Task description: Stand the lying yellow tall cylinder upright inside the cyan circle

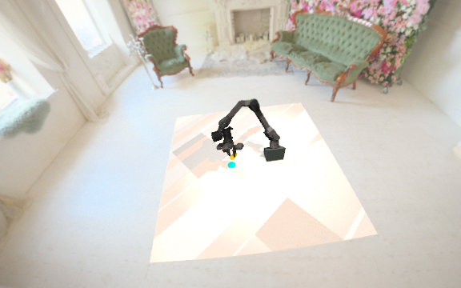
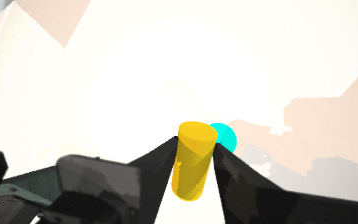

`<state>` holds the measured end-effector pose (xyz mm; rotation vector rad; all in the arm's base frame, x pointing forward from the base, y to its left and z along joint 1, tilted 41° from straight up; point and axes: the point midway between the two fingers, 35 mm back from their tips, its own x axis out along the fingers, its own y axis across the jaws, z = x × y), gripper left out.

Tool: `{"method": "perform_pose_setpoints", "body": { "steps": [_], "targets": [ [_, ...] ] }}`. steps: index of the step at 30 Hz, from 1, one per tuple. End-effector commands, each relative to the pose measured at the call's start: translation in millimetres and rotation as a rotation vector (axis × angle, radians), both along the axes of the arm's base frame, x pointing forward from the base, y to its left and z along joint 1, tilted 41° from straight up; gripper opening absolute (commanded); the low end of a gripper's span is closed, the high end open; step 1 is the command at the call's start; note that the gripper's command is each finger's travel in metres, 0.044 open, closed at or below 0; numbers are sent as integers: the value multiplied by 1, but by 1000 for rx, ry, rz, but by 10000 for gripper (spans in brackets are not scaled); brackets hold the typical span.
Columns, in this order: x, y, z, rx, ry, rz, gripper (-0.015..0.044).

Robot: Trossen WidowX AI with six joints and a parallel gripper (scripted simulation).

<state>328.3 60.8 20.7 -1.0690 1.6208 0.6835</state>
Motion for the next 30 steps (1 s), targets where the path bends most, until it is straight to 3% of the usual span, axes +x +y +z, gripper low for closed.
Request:
{"method": "perform_pose_setpoints", "body": {
  "steps": [1, 30],
  "targets": [
    [-1, 0, -1, 28, 1, 1, 105],
    [-2, -2, -7, 245, -31, 3, 105]
  ]
}}
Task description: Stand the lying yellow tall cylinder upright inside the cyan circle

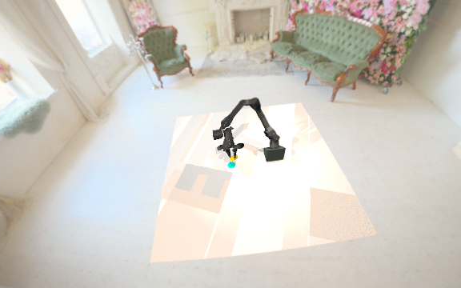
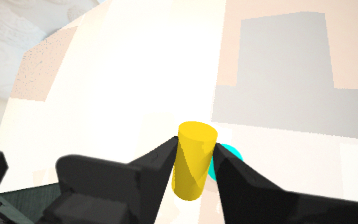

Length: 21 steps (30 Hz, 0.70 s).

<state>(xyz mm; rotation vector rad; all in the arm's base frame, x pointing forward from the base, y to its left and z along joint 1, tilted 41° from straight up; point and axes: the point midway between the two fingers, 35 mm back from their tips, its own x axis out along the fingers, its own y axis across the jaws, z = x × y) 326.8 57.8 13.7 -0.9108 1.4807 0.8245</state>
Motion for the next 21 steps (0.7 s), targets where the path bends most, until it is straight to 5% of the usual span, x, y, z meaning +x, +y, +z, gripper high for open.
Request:
{"method": "perform_pose_setpoints", "body": {
  "steps": [1, 21],
  "targets": [
    [-1, 0, 0, 28, -5, 4, 105],
    [0, -1, -1, 171, -54, 19, 105]
  ]
}}
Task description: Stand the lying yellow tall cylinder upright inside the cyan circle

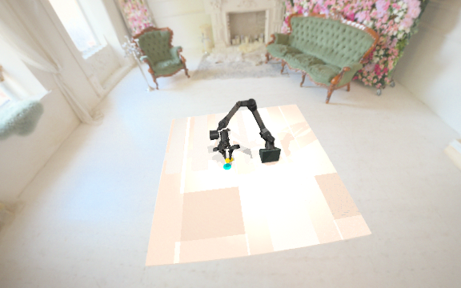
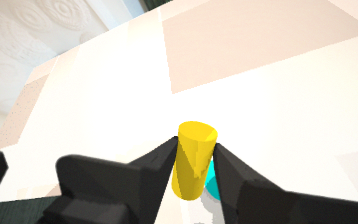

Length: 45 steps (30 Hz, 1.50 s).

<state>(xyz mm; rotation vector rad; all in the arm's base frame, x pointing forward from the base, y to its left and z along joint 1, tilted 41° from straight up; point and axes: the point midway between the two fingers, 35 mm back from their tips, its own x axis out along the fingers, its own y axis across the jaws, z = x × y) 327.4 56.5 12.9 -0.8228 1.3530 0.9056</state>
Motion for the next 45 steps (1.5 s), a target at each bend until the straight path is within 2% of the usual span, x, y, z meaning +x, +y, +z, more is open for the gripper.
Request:
{"method": "perform_pose_setpoints", "body": {
  "steps": [1, 45],
  "targets": [
    [-1, 1, 0, 27, -9, 6, 105],
    [2, -3, 11, 309, -186, 68, 105]
  ]
}}
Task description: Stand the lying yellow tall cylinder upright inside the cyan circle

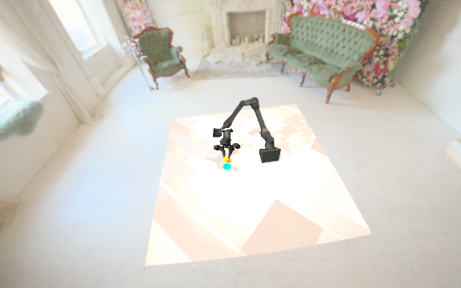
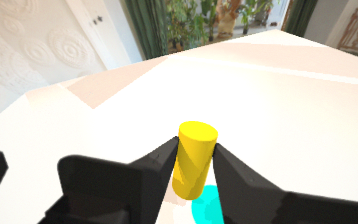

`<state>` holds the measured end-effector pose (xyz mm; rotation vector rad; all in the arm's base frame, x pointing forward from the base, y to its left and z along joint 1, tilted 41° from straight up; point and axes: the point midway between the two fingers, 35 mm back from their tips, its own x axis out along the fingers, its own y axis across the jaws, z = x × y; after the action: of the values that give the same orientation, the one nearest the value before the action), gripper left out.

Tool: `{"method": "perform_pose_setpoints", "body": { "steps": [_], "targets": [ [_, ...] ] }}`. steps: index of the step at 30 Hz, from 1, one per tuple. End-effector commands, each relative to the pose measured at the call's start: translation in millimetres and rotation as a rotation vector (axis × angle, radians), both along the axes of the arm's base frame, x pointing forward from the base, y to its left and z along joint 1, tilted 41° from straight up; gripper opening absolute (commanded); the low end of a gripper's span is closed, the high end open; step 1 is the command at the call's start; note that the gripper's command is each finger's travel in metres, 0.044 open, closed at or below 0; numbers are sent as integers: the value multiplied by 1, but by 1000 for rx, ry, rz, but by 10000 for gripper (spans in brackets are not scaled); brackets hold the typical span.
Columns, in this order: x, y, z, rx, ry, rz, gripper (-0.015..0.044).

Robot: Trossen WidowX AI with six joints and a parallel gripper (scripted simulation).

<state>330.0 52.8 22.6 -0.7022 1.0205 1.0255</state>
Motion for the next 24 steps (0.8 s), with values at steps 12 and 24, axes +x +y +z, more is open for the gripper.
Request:
{"method": "perform_pose_setpoints", "body": {
  "steps": [12, 24],
  "targets": [
    [0, -1, 6, 84, -76, 28, 105],
    [-1, -3, 12, 147, -145, 50, 105]
  ]
}}
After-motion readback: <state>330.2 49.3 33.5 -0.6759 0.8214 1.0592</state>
